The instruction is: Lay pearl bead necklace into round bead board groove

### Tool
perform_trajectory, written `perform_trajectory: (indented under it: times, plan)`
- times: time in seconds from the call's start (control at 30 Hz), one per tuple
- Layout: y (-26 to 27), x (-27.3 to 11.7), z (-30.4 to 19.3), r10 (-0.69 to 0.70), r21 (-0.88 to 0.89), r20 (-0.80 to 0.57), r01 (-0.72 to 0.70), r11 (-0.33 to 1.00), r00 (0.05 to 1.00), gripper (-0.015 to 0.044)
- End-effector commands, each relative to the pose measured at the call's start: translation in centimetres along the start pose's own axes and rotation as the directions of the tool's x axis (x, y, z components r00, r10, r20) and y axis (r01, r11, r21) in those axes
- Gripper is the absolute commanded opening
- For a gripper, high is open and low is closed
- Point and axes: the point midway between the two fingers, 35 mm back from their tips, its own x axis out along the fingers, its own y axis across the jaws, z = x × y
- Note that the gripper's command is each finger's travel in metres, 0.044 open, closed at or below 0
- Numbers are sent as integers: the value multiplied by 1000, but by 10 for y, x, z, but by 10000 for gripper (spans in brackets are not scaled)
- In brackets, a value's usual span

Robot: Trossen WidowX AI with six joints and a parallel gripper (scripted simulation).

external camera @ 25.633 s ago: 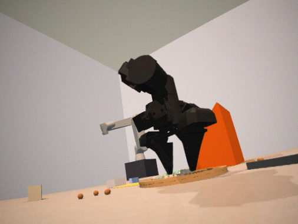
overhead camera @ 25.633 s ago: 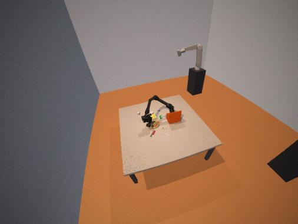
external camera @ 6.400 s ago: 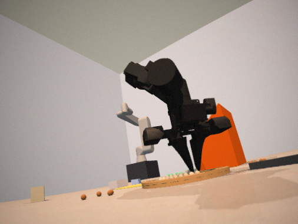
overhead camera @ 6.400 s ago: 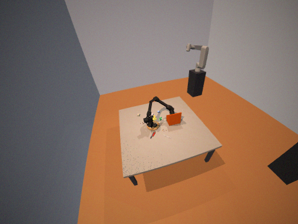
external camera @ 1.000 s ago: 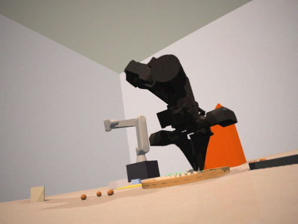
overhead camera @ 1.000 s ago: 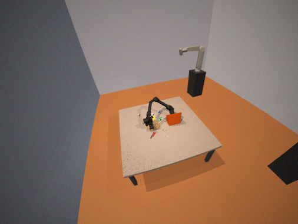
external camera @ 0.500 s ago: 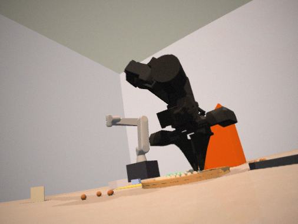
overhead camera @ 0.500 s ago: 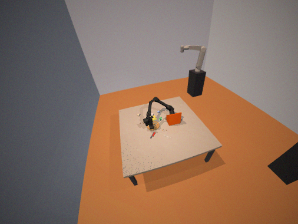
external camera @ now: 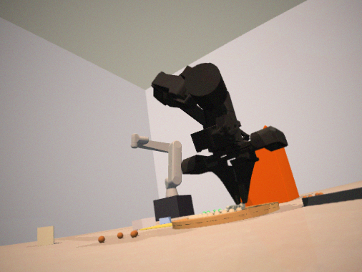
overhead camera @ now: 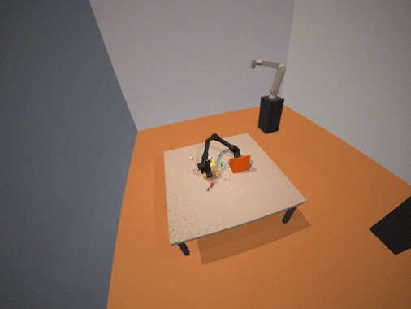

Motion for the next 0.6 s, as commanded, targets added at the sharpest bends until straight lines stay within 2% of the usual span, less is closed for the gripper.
perform_trajectory:
  times: [0.0,0.5,0.57]
  plan:
    - [-1,-3,1,-3,5,6,3,1000,1000,0]
    - [1,8,2,-3,5,6,3,1000,1000,0]
    - [0,4,4,1,12,8,-1,1000,1000,53]
